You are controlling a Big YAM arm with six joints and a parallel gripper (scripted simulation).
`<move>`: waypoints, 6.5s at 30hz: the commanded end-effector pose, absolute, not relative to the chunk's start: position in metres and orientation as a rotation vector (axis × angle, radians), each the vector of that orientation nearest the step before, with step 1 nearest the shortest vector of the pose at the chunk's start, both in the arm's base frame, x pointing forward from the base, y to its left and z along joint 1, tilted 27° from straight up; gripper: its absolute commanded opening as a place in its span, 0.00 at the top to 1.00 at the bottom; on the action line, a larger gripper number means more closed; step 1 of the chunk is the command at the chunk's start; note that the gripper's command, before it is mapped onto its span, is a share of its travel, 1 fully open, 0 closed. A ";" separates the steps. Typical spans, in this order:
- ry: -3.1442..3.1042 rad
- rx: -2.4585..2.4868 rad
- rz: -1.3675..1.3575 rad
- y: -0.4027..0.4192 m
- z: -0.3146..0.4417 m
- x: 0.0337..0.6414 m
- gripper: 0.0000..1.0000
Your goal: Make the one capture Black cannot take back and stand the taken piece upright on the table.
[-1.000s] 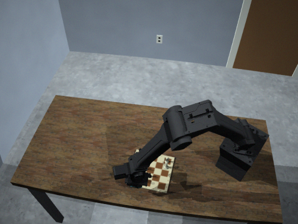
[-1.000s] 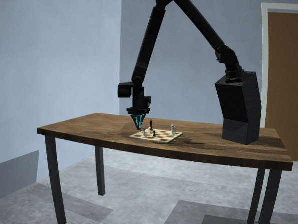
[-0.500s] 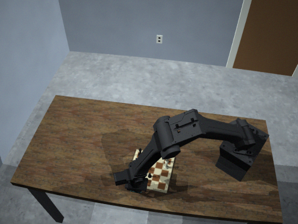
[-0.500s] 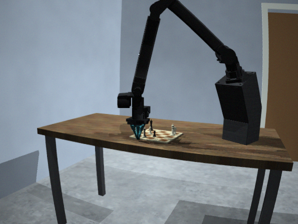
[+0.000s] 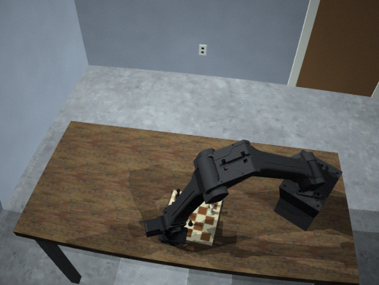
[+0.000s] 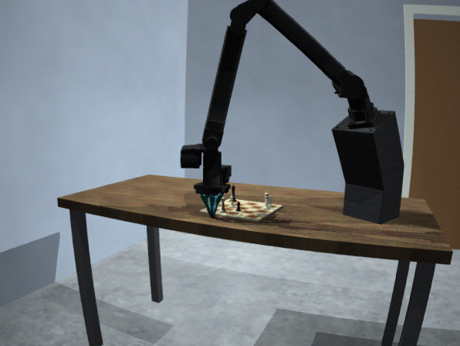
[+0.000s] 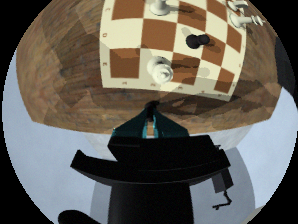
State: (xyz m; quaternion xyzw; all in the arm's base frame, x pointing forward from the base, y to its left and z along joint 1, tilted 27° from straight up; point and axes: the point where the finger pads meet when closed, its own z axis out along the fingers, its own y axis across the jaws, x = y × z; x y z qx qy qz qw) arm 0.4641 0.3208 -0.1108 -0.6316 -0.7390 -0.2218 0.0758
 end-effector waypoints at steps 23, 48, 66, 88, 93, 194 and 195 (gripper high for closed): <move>-2.216 -1.894 -0.714 0.329 -0.093 0.471 1.00; -2.236 -1.876 -0.719 0.329 -0.093 0.469 1.00; -2.237 -1.875 -0.719 0.329 -0.093 0.469 1.00; -2.248 -1.864 -0.719 0.329 -0.093 0.467 1.00; -2.248 -1.864 -0.719 0.329 -0.093 0.467 1.00; -2.241 -1.871 -0.695 0.330 -0.106 0.465 1.00; -2.241 -1.871 -0.695 0.330 -0.106 0.465 1.00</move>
